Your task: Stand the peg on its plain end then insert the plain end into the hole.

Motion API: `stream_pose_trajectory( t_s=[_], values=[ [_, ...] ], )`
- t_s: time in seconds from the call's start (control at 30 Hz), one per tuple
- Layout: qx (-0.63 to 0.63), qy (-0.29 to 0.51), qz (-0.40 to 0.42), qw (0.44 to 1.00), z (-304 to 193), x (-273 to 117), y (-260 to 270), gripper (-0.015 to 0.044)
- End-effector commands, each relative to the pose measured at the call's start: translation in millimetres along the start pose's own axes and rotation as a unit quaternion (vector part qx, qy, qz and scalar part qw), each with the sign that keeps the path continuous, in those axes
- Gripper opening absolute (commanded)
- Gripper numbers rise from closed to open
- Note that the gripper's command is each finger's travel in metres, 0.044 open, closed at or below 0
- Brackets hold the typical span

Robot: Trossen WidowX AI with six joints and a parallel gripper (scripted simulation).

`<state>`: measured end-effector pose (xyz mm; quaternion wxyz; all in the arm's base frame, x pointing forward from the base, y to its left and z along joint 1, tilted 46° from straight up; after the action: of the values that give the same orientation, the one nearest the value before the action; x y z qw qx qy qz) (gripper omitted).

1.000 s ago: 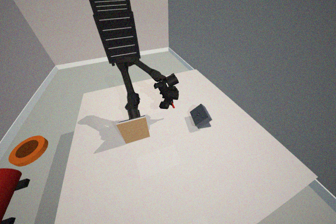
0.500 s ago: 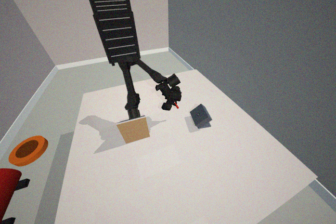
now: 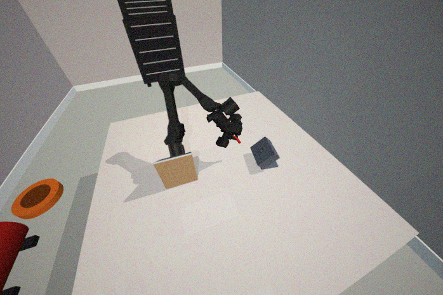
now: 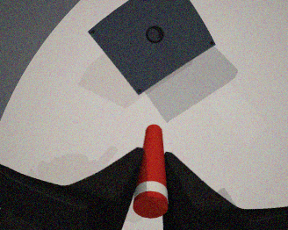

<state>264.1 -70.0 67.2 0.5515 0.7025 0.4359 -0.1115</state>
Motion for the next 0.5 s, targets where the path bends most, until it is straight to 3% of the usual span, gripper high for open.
stream_pose_trajectory(
  t_s=[0.0, 0.47],
  values=[
    [0.022, -0.006, 0.008, 1.000, 7, 1, -3, 0.0000],
    [0.066, -0.032, 0.039, 0.997, 28, 1, -5, 0.0000]
  ],
)
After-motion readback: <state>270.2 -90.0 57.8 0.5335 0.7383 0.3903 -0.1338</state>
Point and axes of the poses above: the point midway between the two fingers, 35 mm back from their tips, its own x axis out along the fingers, its own y axis across the jaws, z = x × y, the point moved 5 cm from there along -x, back along the fingers, and after that the axes turned 6 degrees about x, right-handed, at the moved point
